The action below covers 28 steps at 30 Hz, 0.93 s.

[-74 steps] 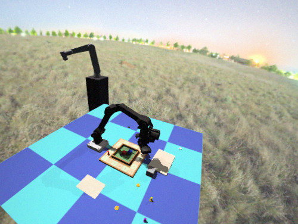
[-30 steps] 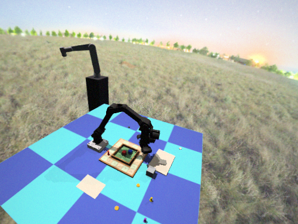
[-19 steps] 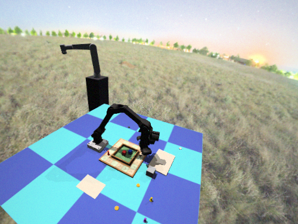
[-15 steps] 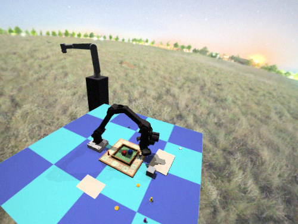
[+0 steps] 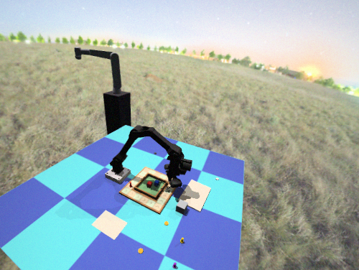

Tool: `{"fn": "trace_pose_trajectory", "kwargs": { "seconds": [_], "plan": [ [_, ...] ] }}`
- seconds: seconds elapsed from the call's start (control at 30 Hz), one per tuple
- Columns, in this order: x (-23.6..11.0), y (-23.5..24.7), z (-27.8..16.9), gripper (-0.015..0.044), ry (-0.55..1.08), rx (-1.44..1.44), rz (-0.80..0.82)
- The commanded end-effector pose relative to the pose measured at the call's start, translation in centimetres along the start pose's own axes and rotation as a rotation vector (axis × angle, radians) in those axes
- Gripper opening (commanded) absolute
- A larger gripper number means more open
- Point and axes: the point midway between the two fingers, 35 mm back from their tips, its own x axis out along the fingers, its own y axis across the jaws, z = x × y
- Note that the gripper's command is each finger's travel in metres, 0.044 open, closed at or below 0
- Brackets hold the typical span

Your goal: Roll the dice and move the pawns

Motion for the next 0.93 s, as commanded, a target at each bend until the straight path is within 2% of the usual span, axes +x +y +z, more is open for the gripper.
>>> {"fn": "trace_pose_trajectory", "kwargs": {
  "seconds": [0.0, 0.1, 0.27, 0.5, 0.7, 0.73, 0.9],
  "plan": [
    [-4.0, -0.1, 0.2, 0.0368, -0.02, 0.003, -0.012],
    [-4.3, -0.1, 0.2, 0.044, -0.021, 0.003, -0.012],
    [-5.3, 0.1, -0.5, 0.044, -0.02, 0.029, -0.011],
    [-10.0, 3.3, -8.4, 0.044, -0.015, 0.303, -0.007],
    [-11.8, 7.0, -15.3, 0.044, -0.01, 0.544, -0.004],
    [-11.2, 4.7, -11.3, 0.044, -0.022, 0.405, -0.012],
    [-11.2, 4.7, -11.3, 0.044, -0.022, 0.405, -0.012]
  ]
}}
